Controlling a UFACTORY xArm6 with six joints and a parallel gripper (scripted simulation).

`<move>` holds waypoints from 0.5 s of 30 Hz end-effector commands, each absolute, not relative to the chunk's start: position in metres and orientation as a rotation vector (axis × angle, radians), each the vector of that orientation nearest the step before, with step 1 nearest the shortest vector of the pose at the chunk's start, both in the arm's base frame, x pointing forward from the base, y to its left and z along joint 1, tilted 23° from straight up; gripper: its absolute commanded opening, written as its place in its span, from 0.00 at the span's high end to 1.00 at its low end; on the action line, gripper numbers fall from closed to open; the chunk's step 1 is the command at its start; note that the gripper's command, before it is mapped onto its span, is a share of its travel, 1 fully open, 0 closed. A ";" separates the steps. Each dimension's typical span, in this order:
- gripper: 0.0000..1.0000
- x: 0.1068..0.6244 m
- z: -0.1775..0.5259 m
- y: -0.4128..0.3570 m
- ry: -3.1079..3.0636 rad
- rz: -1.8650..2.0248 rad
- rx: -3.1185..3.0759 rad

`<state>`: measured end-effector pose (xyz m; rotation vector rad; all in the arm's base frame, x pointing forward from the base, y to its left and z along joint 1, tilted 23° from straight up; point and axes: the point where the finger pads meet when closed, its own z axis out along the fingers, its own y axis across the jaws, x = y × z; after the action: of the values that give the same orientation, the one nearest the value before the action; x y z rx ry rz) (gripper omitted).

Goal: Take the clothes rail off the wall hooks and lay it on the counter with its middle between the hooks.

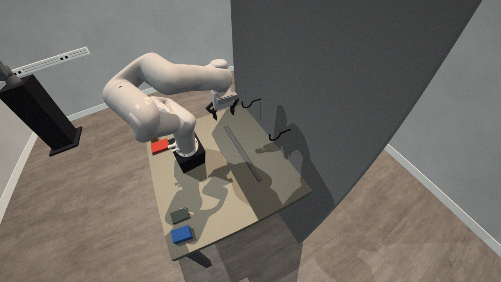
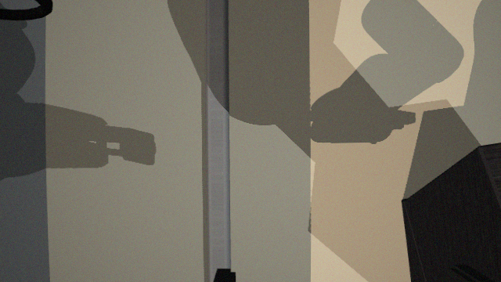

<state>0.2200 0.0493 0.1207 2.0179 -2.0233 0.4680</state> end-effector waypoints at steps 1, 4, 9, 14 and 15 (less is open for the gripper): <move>0.00 0.214 0.134 0.054 -2.026 0.472 2.018; 0.00 0.209 0.142 0.058 -2.026 0.471 2.018; 0.00 0.201 0.155 0.064 -2.026 0.471 2.018; 0.00 0.194 0.169 0.070 -2.026 0.471 2.018; 0.00 0.192 0.172 0.071 -2.026 0.471 2.018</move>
<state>0.1991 0.0649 0.1574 2.0171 -2.0230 0.4682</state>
